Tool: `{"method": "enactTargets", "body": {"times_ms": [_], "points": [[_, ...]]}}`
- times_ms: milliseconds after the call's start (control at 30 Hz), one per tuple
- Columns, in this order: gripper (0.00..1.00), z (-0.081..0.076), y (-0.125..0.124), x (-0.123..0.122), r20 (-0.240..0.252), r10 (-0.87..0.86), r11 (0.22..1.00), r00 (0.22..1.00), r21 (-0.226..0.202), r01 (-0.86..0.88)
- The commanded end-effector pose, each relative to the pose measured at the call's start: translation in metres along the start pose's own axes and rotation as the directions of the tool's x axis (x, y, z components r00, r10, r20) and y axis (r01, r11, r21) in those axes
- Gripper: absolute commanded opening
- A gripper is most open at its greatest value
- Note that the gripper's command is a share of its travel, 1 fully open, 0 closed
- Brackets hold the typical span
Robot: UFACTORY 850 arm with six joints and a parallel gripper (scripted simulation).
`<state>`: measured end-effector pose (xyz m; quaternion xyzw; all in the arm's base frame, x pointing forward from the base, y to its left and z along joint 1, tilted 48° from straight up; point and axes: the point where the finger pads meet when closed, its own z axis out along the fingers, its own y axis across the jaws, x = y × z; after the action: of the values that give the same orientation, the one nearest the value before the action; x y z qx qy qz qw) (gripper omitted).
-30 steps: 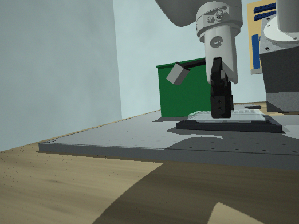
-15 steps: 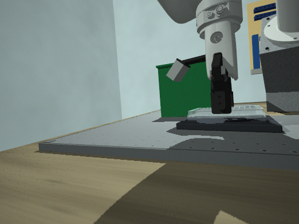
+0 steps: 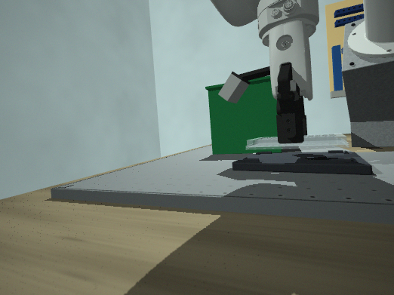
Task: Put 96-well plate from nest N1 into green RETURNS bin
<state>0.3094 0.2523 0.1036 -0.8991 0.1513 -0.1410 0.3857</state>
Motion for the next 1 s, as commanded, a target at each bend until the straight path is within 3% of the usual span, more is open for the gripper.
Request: {"method": "enactTargets", "body": {"times_ms": [0,467,967], "points": [[0.0,-0.002,0.0,0.0,0.0,0.0,1.0,1.0,0.0,0.0],[0.0,-0.01,0.0,0.0,0.0,0.0,1.0,1.0,0.0,0.0],[0.0,-0.035,0.0,0.0,0.0,0.0,1.0,1.0,0.0,0.0]]}}
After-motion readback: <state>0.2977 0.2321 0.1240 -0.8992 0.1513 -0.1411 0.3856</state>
